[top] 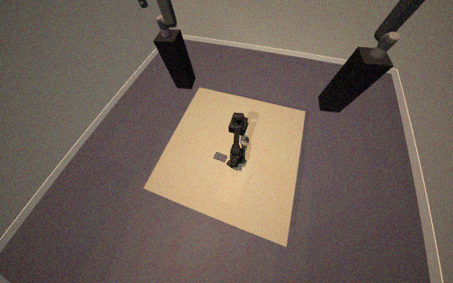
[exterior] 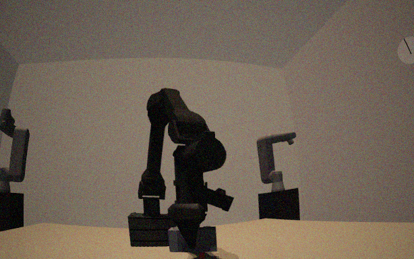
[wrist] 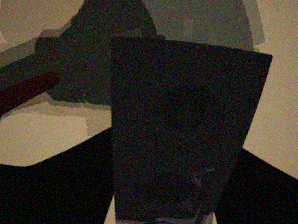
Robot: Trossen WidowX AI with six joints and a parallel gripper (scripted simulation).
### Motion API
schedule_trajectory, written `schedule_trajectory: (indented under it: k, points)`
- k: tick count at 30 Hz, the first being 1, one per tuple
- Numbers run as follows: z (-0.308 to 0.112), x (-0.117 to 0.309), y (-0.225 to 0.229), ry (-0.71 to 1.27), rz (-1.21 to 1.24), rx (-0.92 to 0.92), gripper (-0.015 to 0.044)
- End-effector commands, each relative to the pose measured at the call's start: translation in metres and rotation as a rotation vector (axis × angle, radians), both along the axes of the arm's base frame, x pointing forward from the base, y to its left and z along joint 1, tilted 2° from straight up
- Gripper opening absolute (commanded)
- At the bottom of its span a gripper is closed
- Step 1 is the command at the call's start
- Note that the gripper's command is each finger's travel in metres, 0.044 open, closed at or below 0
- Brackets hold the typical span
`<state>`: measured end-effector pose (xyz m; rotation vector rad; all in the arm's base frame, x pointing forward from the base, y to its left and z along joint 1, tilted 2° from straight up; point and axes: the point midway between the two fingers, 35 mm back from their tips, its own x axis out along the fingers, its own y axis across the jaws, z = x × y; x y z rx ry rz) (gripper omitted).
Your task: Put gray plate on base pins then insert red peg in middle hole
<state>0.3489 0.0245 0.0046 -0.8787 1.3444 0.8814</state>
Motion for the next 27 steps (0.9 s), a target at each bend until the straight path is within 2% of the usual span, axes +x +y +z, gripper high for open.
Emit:
schedule_trajectory:
  k: [1, 21, 27]
  points:
    - [0.020, 0.004, 0.001, -0.025, -0.003, 0.005, 0.0000]
    - [0.082, -0.007, 0.003, -0.024, -0.003, 0.005, 0.0000]
    - [0.086, -0.009, 0.003, -0.024, -0.003, 0.005, 0.0000]
